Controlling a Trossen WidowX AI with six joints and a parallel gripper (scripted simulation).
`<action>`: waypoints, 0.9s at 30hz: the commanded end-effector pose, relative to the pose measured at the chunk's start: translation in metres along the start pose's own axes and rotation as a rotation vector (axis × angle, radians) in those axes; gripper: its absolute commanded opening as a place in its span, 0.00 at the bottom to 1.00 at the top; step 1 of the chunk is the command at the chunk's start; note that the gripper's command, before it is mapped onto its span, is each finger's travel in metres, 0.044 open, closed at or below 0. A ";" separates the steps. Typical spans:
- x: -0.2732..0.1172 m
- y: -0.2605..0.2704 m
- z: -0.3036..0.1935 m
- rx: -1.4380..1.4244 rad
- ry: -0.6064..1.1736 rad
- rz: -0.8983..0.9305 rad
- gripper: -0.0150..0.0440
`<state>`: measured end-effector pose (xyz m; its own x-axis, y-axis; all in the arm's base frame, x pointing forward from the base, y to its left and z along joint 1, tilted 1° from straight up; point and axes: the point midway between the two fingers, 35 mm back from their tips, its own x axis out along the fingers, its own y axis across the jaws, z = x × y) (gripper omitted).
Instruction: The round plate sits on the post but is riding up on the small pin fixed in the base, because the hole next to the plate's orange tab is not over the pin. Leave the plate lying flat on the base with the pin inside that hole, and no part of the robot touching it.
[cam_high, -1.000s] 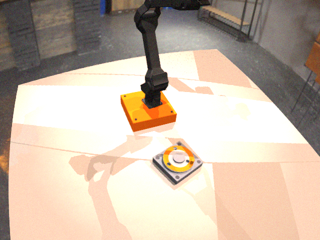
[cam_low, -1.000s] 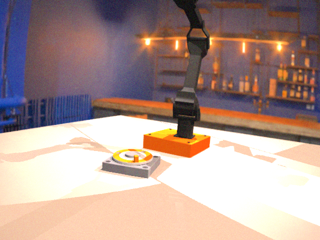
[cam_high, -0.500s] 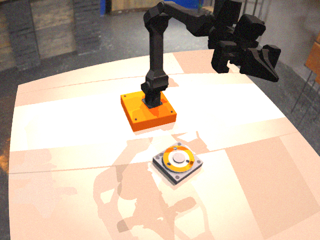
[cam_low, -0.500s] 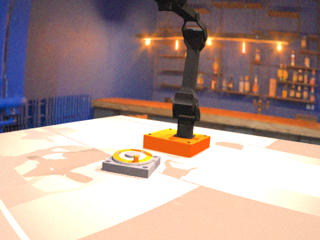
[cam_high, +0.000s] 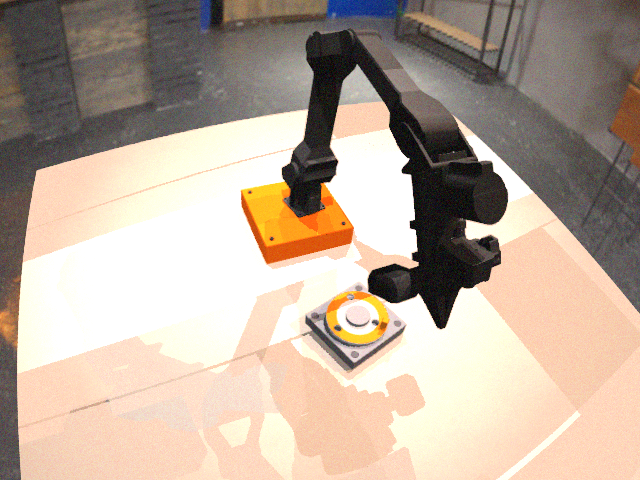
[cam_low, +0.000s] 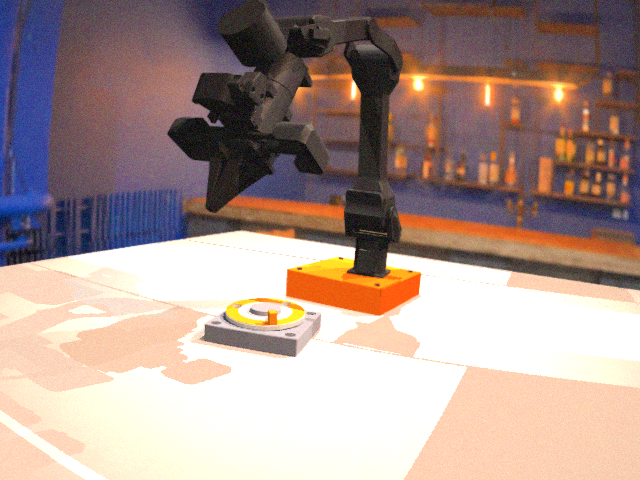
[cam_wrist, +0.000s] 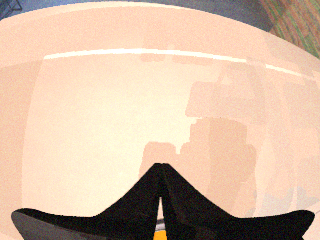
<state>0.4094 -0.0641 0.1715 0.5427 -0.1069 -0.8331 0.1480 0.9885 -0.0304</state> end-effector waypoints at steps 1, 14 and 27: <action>0.027 -0.002 -0.076 0.036 0.361 0.025 0.25; 0.032 -0.003 -0.119 0.059 0.568 0.039 0.25; 0.069 0.001 -0.143 0.059 0.568 0.039 0.25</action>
<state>0.3281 -0.0565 0.0396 0.0216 0.0151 -0.9997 0.1856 0.9824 0.0188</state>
